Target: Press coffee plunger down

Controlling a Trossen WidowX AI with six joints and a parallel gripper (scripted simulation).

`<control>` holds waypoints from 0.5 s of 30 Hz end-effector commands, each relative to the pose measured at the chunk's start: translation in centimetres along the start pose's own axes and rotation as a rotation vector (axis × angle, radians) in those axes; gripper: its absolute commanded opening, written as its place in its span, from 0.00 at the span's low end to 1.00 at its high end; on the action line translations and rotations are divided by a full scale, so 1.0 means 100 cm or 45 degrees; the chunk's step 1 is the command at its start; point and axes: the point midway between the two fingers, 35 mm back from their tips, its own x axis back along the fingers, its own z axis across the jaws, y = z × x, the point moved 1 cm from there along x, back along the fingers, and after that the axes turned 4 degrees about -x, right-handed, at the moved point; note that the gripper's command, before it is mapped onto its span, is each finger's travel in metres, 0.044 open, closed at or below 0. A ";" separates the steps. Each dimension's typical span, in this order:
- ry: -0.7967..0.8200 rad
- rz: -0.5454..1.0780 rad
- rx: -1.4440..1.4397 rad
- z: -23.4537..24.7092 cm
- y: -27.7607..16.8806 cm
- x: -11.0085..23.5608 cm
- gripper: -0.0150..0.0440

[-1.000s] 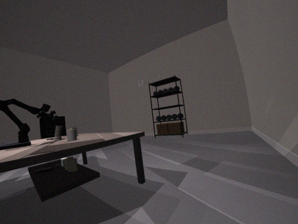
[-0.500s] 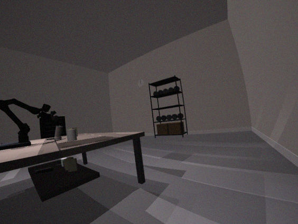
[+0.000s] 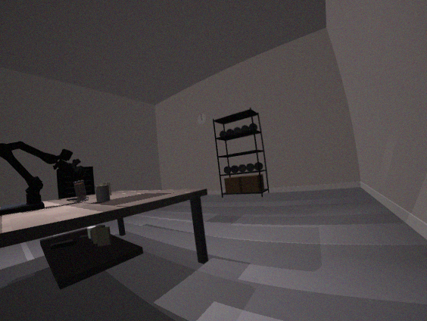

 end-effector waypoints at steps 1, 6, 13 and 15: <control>0.000 0.002 0.000 0.000 0.000 0.000 0.80; 0.000 0.002 0.000 0.000 0.000 0.000 1.00; -0.003 0.012 0.001 0.002 0.022 0.023 1.00; -0.005 0.019 0.002 0.003 0.035 0.042 1.00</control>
